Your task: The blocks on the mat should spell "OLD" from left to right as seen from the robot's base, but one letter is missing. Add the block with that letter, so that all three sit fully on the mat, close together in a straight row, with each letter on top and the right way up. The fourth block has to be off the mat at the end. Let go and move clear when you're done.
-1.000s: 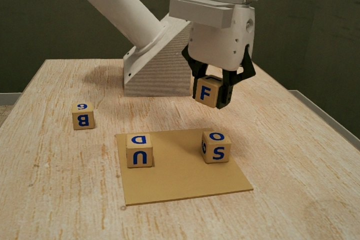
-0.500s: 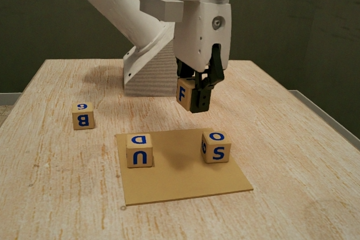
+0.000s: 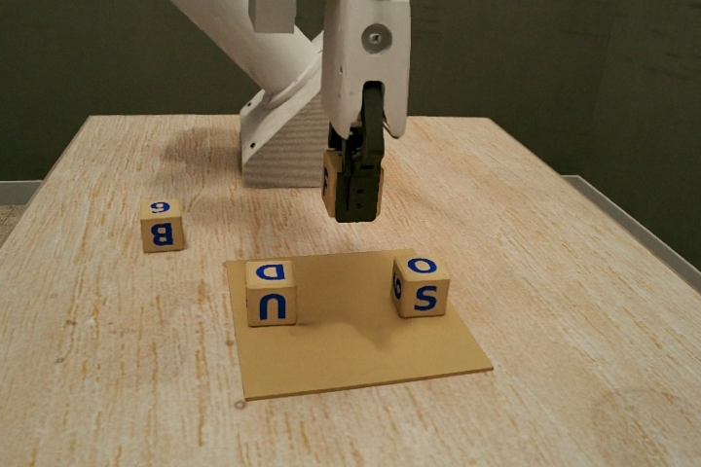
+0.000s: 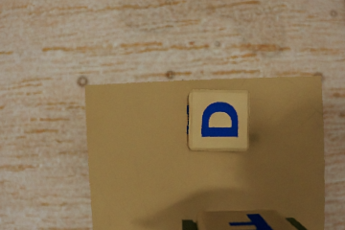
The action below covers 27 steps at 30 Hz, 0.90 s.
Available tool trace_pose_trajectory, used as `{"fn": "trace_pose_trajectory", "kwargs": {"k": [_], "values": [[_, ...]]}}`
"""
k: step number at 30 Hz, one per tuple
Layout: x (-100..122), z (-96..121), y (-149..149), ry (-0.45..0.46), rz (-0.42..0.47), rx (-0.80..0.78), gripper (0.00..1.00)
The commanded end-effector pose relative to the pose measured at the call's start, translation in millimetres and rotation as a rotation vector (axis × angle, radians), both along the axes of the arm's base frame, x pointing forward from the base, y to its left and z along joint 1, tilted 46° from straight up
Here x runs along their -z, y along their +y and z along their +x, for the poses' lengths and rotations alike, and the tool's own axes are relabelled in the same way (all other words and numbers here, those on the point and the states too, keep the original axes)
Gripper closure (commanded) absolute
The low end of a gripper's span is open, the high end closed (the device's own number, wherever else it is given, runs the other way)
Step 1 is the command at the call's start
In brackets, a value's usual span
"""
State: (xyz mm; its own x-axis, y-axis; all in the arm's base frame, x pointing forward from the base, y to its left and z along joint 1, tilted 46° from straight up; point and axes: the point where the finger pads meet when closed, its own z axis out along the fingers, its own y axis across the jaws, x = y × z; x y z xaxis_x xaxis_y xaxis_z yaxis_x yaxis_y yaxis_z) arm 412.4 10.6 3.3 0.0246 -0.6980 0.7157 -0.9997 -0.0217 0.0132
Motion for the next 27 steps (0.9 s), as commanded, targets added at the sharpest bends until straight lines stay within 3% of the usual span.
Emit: {"fn": "trace_pose_trajectory", "kwargs": {"k": [1,19,27], "values": [[-0.8,1.5,1.4,-0.005,0.002,0.0,0.59],[10.7,1.5,-10.1,-0.003,0.002,0.003,0.59],[36.3,1.6,-35.5,-0.003,0.002,0.003,0.59]]}}
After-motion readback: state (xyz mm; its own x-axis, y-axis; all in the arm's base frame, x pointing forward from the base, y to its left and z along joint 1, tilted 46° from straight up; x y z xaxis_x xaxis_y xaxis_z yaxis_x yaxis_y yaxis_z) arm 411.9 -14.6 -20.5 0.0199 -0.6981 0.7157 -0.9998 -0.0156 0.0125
